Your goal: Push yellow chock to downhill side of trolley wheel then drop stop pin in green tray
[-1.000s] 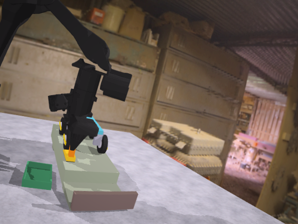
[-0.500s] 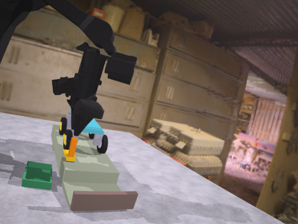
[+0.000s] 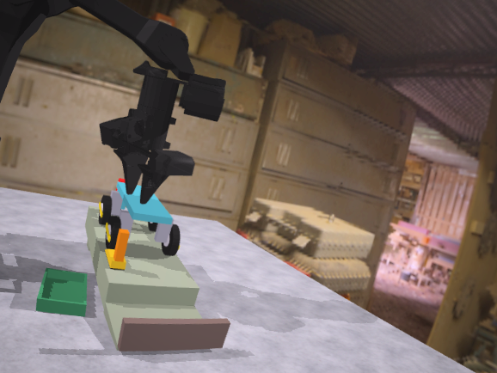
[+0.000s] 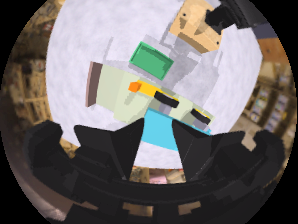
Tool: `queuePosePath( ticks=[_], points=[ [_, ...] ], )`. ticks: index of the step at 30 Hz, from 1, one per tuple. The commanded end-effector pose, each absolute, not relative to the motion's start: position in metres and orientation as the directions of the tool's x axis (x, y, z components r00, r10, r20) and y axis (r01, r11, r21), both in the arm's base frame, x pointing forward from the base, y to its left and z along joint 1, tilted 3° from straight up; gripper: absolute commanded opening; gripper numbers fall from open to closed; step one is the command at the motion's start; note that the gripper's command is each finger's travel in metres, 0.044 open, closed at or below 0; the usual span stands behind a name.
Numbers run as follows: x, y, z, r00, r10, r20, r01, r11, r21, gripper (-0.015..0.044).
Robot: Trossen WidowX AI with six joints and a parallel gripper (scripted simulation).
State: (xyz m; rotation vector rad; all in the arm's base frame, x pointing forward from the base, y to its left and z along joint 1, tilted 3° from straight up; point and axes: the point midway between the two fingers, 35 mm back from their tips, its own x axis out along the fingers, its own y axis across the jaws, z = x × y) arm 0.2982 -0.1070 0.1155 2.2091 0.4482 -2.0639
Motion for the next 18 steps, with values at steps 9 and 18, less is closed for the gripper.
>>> queuePosePath(
  ticks=[9,18],
  points=[
    [0.33,0.001,0.138,0.046,0.264,-0.963,0.868,-0.488,-0.092,0.019],
    [0.331,0.062,0.148,0.012,0.321,-0.947,0.994,-0.103,-0.023,0.019]
  ],
)
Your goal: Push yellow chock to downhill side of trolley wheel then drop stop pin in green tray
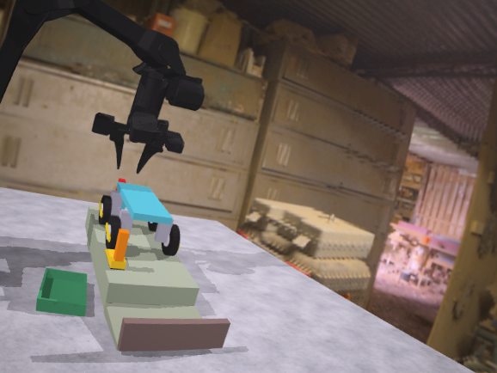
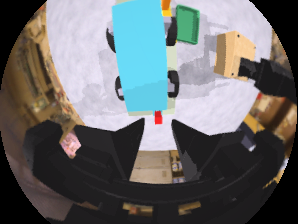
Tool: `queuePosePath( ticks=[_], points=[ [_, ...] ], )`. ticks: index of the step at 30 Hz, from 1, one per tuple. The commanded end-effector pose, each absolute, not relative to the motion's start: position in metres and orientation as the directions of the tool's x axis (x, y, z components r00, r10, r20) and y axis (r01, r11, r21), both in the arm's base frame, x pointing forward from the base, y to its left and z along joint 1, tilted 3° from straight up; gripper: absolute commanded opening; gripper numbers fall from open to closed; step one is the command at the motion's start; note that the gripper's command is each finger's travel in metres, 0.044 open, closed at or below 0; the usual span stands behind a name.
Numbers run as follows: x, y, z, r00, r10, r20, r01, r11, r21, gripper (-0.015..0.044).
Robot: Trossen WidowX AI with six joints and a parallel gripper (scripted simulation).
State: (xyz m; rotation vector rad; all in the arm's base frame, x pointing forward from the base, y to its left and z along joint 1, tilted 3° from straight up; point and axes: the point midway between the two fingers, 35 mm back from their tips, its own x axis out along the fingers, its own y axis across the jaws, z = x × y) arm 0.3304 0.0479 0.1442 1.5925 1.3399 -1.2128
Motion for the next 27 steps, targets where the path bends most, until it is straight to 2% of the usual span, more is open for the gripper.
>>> queuePosePath(
  ticks=[1,27],
  points=[
    [0.331,0.062,0.148,0.012,0.321,-0.947,0.994,-0.103,-0.023,0.019],
    [0.331,0.071,0.121,0.012,0.322,-0.947,0.994,-0.103,-0.023,0.019]
  ],
)
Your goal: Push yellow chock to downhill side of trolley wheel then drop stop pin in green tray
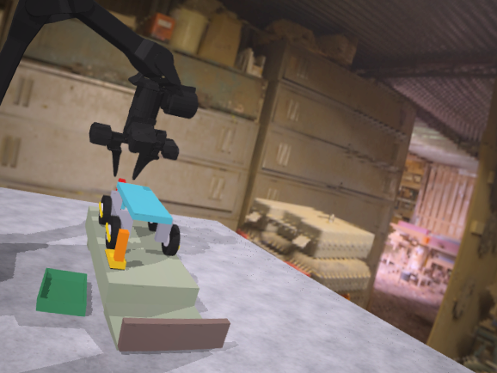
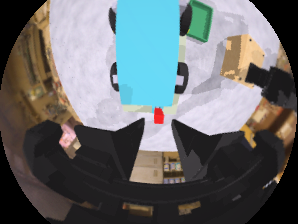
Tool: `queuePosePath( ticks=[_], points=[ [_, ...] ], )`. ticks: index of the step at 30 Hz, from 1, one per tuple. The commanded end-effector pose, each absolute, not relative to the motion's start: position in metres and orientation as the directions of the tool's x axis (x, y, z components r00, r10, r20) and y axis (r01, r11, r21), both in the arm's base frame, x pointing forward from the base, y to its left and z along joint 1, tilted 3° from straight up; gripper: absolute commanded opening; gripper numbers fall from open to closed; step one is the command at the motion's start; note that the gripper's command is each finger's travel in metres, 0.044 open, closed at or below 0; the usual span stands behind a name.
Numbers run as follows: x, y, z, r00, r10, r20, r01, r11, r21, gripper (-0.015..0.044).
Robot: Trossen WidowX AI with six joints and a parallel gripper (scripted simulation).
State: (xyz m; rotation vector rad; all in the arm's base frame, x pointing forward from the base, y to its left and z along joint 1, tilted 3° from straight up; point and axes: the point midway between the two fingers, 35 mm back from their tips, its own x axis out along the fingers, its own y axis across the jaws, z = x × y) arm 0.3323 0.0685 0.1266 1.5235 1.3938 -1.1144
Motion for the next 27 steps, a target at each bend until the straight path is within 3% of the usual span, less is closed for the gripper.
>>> queuePosePath(
  ticks=[1,27],
  points=[
    [0.331,0.071,0.12,0.012,0.322,-0.947,0.994,-0.103,-0.023,0.019],
    [0.333,0.081,0.093,0.012,0.323,-0.946,0.994,-0.103,-0.023,0.019]
  ],
)
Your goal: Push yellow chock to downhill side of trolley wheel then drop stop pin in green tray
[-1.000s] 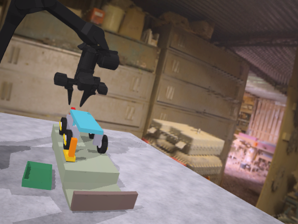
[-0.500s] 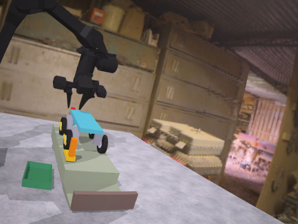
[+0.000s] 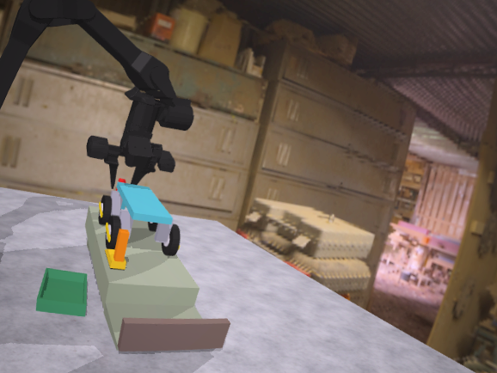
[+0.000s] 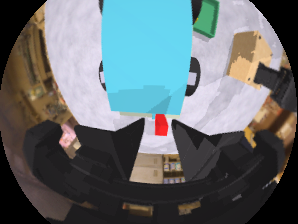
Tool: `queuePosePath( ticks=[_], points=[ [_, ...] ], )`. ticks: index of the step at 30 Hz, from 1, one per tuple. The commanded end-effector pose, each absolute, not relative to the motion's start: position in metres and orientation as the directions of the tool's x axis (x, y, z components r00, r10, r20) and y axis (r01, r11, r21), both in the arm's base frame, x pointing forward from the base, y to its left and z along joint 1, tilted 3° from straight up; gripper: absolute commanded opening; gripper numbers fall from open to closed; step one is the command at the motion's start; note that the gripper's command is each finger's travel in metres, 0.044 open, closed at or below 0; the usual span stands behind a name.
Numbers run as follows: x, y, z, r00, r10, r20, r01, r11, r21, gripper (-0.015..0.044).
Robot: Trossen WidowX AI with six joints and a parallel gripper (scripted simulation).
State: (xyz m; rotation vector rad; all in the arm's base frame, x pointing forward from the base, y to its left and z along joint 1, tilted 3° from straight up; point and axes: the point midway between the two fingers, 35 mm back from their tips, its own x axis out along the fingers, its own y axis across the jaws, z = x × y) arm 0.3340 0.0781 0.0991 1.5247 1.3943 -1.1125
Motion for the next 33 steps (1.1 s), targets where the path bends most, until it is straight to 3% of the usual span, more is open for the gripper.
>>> queuePosePath(
  ticks=[1,11,16,25,33],
  points=[
    [0.3327,0.081,0.0912,0.012,0.323,-0.946,0.994,-0.103,-0.023,0.019],
    [0.3316,0.0846,0.082,0.012,0.323,-0.946,0.994,-0.103,-0.023,0.019],
    [0.3327,0.0832,0.0851,0.015,0.318,-0.948,0.995,-0.1,-0.018,0.0059],
    [0.3327,0.0831,0.0854,0.015,0.319,-0.948,0.995,-0.1,-0.018,0.0],
    [0.3317,0.0822,0.0913,0.012,0.323,-0.946,0.994,-0.103,-0.023,0.0]
  ],
)
